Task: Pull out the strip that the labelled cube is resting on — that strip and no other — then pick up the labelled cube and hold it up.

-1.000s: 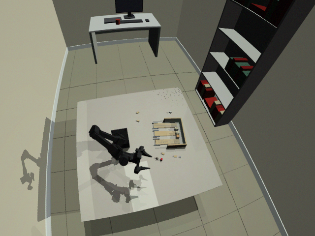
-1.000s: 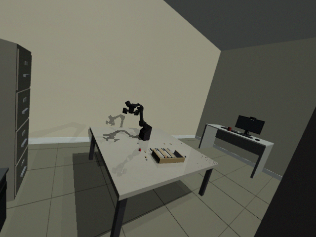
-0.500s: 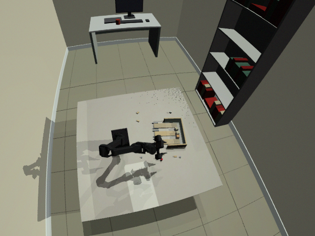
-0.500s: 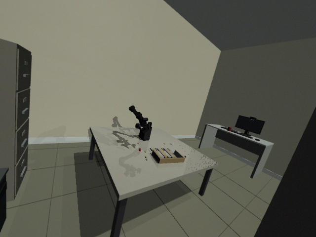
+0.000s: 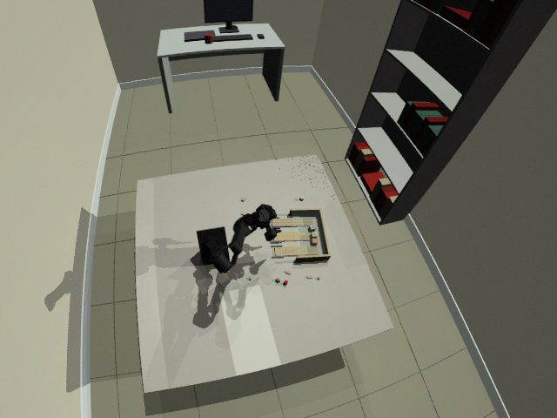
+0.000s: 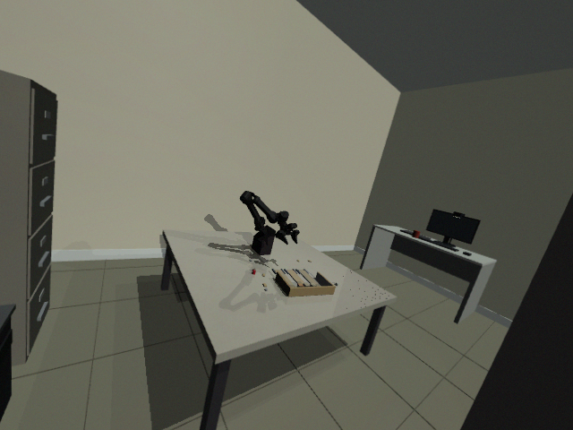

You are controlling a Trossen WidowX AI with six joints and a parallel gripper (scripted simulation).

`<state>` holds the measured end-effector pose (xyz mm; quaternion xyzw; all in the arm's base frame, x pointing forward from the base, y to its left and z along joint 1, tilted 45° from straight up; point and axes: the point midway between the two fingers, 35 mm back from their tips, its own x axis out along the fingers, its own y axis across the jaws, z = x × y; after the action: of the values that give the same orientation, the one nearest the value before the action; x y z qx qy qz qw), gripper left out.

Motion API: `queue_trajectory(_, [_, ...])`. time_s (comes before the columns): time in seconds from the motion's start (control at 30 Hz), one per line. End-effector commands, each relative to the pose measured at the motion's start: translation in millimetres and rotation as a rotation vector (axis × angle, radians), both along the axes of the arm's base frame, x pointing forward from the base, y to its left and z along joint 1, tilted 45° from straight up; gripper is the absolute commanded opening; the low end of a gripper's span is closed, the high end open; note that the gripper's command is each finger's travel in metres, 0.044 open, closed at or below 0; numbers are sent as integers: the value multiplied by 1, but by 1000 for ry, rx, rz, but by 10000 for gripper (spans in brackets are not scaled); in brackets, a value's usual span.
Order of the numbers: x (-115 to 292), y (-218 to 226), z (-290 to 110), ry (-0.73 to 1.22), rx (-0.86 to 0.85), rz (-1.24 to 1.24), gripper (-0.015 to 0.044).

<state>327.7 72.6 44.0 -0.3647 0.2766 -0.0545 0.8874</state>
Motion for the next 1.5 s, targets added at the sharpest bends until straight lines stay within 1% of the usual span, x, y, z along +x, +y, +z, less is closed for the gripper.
queue_trajectory(0.0, [-11,5,-12,-5,-34,-5,400])
queue_trajectory(0.63, [-11,5,-12,-5,-34,-5,400])
queue_trajectory(0.7, [-7,5,-16,15,-29,-23,347])
queue_trajectory(0.8, [9,4,-32,99,-8,-106,269])
queue_trajectory(1.13, [46,-21,-80,361,30,-467,6])
queue_trajectory(1.3, [53,-40,-95,468,21,-676,0])
queue_trajectory(1.47, [56,-54,-101,528,2,-823,0])
